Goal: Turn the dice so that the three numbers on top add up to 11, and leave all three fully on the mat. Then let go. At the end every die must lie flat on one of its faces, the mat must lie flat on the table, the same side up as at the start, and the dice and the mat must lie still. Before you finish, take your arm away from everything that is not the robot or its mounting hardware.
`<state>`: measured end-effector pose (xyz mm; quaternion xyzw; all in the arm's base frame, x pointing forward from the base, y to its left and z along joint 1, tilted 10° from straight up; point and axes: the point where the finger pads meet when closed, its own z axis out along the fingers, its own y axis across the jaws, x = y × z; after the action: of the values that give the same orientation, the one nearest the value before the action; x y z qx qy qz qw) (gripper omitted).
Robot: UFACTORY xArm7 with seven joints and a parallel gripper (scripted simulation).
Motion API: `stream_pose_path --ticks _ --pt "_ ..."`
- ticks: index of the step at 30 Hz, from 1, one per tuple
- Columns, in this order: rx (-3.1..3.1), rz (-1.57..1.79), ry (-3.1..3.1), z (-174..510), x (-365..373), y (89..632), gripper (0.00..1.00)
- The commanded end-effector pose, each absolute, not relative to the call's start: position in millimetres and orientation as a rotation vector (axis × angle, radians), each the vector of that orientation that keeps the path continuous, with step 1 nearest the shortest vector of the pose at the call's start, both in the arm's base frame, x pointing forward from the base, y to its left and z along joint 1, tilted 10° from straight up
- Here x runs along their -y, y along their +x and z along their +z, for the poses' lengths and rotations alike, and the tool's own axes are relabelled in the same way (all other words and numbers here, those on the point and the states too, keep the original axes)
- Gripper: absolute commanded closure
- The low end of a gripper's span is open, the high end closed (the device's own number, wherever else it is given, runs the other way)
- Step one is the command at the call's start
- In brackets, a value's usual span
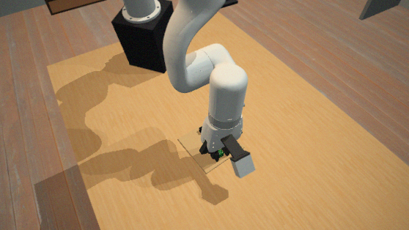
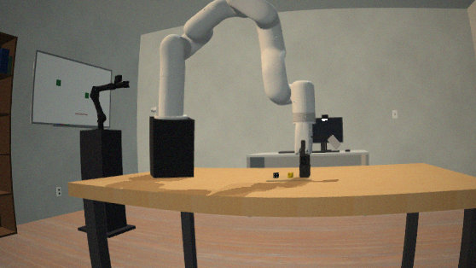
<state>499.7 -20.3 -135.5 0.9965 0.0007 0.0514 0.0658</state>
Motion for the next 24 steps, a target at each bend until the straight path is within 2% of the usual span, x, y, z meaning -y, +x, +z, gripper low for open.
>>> stream_pose_path --ticks 1,14,24 --pt "-0.002 0.161 3.006 -134.2 19.9 501.4 0.69" --pt "-0.002 0.161 3.006 -131.0 19.5 501.0 0.69" --pt "-0.002 0.161 3.006 -101.1 15.5 497.8 0.69"
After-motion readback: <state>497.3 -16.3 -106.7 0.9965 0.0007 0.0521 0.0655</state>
